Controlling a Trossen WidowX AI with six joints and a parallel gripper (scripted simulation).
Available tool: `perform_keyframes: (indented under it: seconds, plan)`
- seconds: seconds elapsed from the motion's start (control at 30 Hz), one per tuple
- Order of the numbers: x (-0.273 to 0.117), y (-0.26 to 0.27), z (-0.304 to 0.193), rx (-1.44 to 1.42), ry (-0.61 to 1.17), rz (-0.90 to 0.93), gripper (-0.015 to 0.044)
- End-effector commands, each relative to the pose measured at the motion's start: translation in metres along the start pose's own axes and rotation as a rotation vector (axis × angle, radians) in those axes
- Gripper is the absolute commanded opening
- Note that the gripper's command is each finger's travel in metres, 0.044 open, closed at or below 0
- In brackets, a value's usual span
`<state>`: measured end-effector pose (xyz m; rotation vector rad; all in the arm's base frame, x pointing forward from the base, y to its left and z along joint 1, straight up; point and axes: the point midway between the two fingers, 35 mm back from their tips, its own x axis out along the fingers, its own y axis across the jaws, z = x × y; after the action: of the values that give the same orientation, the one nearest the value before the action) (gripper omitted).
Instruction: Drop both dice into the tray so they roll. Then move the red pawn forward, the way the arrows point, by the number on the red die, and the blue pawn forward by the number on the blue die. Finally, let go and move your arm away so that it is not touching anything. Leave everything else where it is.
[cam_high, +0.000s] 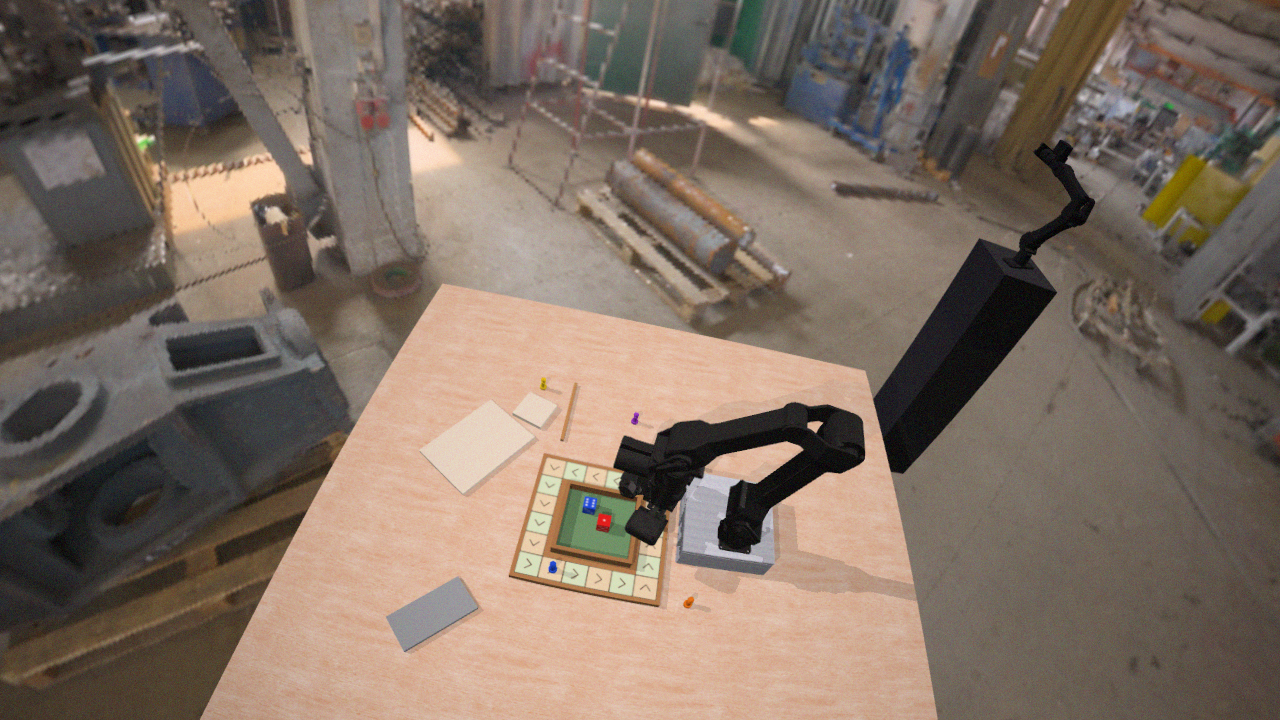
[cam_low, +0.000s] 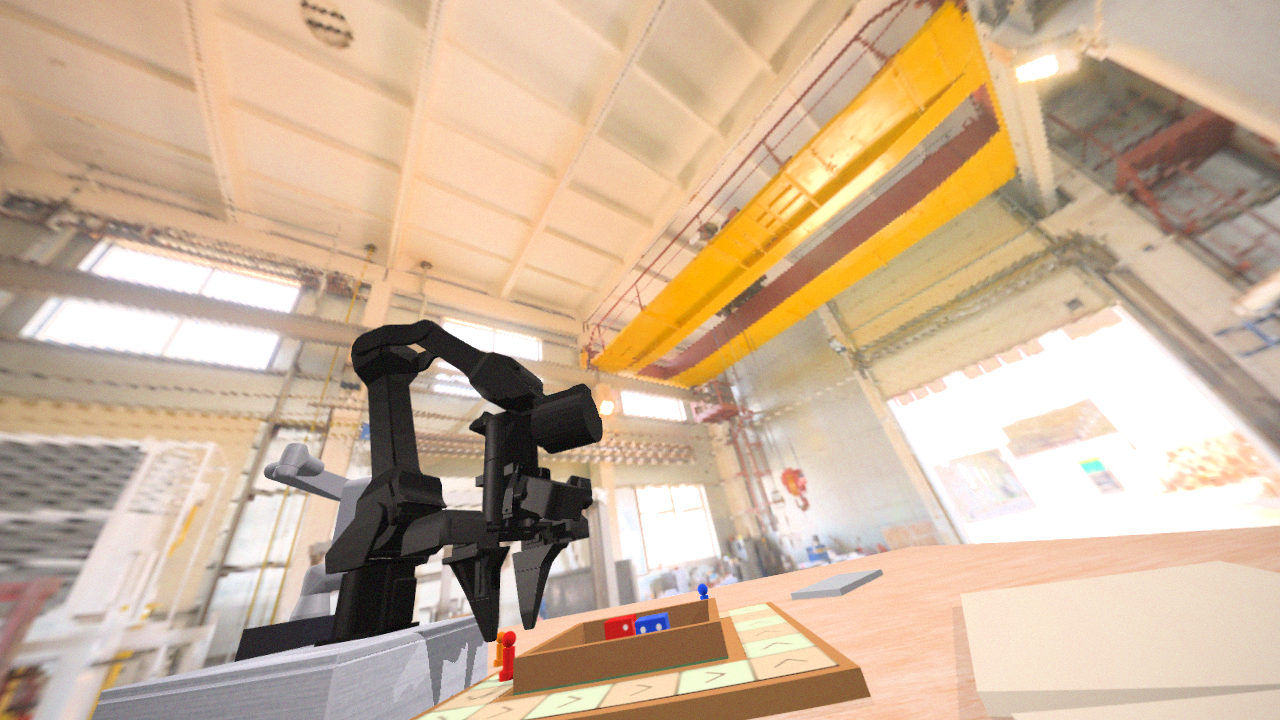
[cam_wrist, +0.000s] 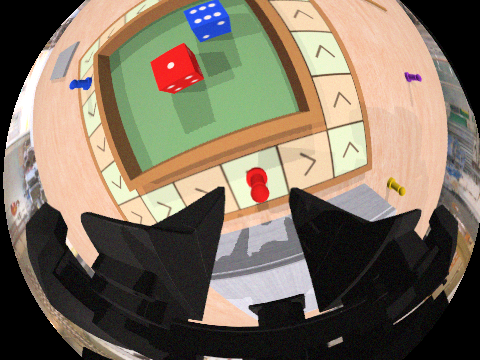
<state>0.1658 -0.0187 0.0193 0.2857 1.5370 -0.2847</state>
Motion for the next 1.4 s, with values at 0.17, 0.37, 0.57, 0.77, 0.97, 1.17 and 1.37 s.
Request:
perform_keyframes:
  seconds: [0.17,0.37,0.57,0.77,0.97,1.17,1.37]
  plan:
    - [0.016,-0.001,-0.001,0.004,0.002,-0.004,0.0200]
    - [0.022,-0.001,-0.002,0.004,0.002,-0.004,0.0200]
    - [0.022,-0.001,-0.002,0.004,0.002,-0.004,0.0043]
    - [0.022,-0.001,-0.002,0.004,0.002,-0.004,0.0003]
    - [0.019,-0.001,-0.001,0.004,0.002,-0.004,0.0000]
    - [-0.010,0.001,0.006,0.004,0.001,-0.004,0.0000]
    - [-0.042,0.002,0.008,0.004,0.001,-0.004,0.0000]
